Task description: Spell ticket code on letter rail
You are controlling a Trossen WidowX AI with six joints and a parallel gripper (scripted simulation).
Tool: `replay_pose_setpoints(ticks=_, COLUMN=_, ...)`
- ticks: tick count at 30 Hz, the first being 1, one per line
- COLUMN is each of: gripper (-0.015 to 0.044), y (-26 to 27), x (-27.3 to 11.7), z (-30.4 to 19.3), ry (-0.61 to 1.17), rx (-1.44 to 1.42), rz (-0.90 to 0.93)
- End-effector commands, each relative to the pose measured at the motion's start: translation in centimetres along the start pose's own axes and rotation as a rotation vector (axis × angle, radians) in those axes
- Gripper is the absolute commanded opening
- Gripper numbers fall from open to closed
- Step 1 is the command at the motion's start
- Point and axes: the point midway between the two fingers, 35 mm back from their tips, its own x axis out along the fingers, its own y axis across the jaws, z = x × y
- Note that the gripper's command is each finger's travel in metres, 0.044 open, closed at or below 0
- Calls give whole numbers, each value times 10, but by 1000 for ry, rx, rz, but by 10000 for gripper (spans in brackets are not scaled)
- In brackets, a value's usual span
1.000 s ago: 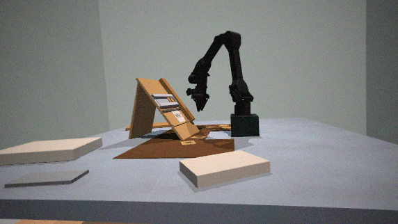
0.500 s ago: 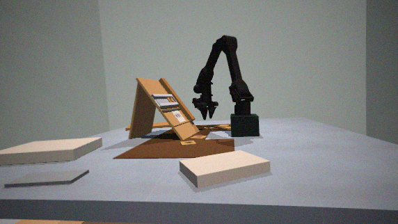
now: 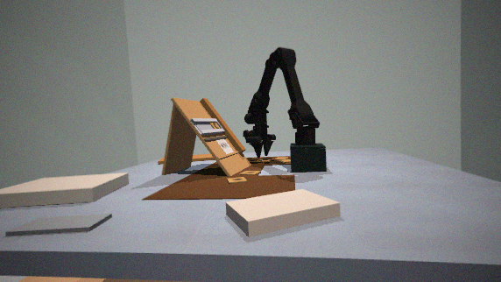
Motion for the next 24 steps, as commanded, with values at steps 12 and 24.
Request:
replay_pose_setpoints(ticks=12, gripper=340, y=0, x=14, z=-1, ry=2, rx=1, rz=-2)
replay_pose_setpoints(ticks=24, gripper=340, y=0, x=20, z=-1, ry=2, rx=1, rz=-2)
